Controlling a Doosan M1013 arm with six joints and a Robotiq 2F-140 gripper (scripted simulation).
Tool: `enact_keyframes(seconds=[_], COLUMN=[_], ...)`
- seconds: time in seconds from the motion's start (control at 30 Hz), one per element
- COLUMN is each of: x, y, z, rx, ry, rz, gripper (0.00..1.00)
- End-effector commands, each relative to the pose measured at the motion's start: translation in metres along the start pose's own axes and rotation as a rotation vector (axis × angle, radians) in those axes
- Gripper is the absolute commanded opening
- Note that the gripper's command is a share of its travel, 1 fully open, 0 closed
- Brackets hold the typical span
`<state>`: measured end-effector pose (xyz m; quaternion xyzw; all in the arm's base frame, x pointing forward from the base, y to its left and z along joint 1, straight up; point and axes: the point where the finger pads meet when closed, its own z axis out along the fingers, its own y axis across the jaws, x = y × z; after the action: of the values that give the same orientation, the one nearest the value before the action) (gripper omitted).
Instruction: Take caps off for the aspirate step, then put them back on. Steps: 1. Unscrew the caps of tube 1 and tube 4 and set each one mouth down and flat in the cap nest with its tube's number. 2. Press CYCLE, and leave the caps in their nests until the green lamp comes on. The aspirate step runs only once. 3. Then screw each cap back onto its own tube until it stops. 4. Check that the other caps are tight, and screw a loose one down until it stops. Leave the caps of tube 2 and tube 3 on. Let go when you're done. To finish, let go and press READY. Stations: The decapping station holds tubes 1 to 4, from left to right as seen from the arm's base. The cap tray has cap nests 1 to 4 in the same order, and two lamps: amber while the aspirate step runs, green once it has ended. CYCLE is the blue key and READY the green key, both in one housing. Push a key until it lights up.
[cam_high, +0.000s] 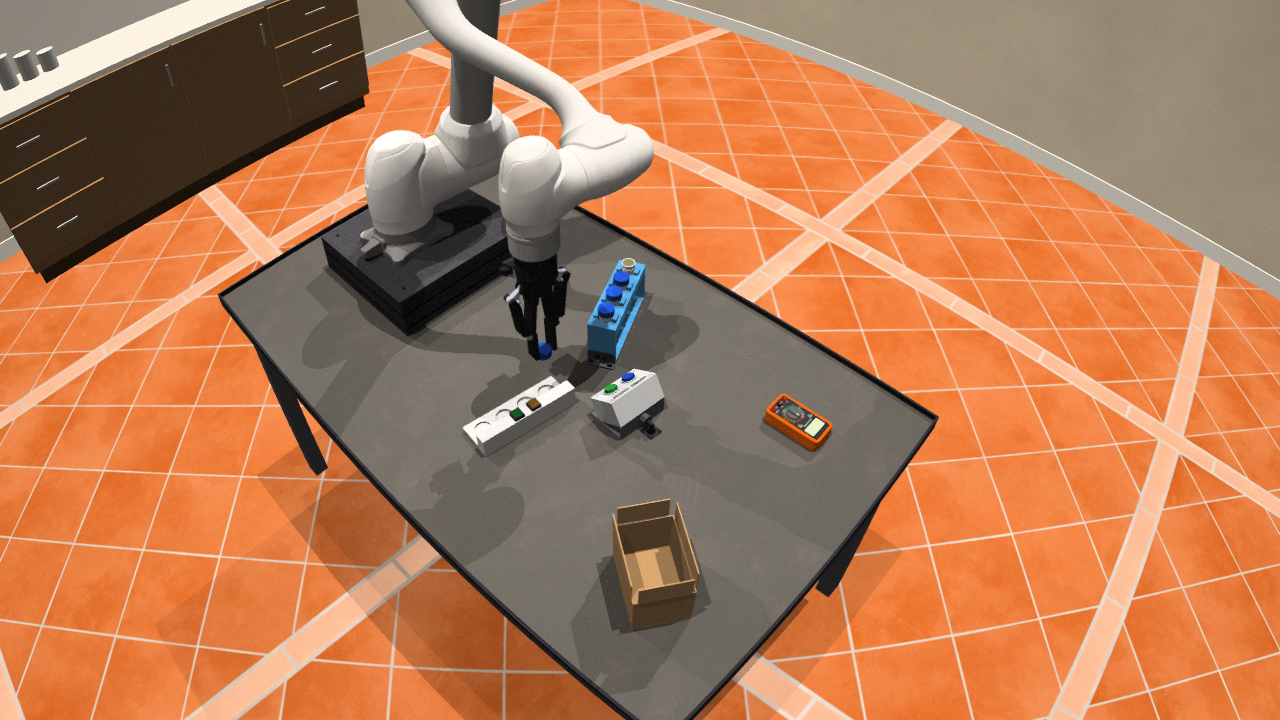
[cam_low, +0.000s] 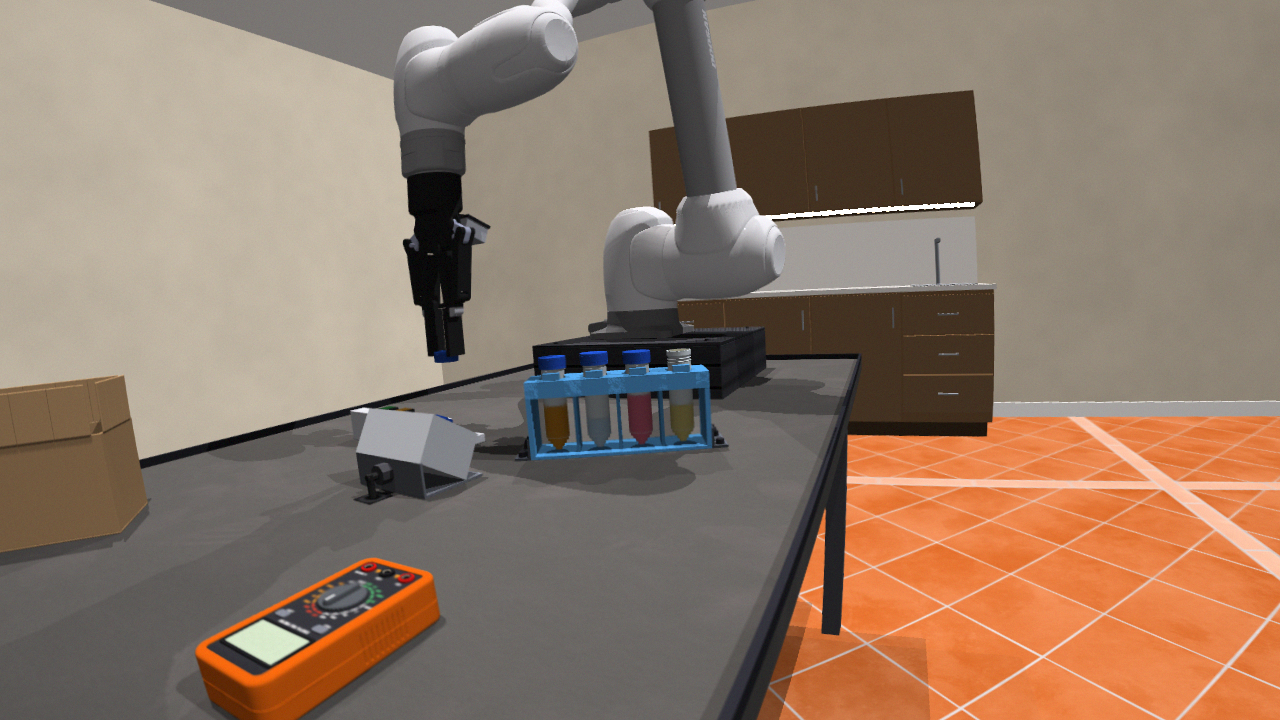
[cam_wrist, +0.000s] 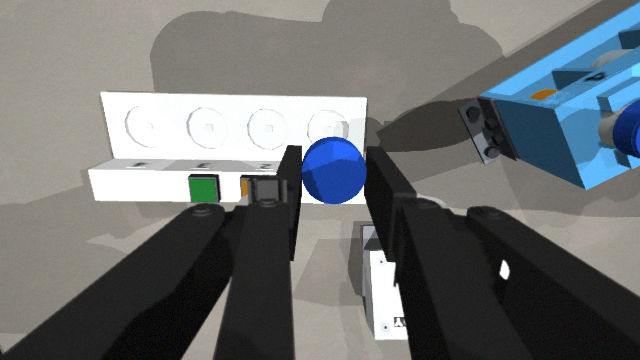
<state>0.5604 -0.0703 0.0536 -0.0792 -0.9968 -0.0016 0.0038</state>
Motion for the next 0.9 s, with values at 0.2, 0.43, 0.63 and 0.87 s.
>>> enact_keyframes(seconds=[0.2, 0.43, 0.63, 0.87], x=[-0.001, -0.001, -0.001, -0.001], y=[0.000, 0.000, 0.000, 0.000], z=[0.031, 0.066, 0.086, 0.099], rx=[0.000, 0.000, 0.000, 0.000], ry=[-0.002, -0.002, -0.002, -0.002], rz=[0.000, 0.000, 0.000, 0.000], gripper=[0.30, 0.30, 0.30, 0.30])
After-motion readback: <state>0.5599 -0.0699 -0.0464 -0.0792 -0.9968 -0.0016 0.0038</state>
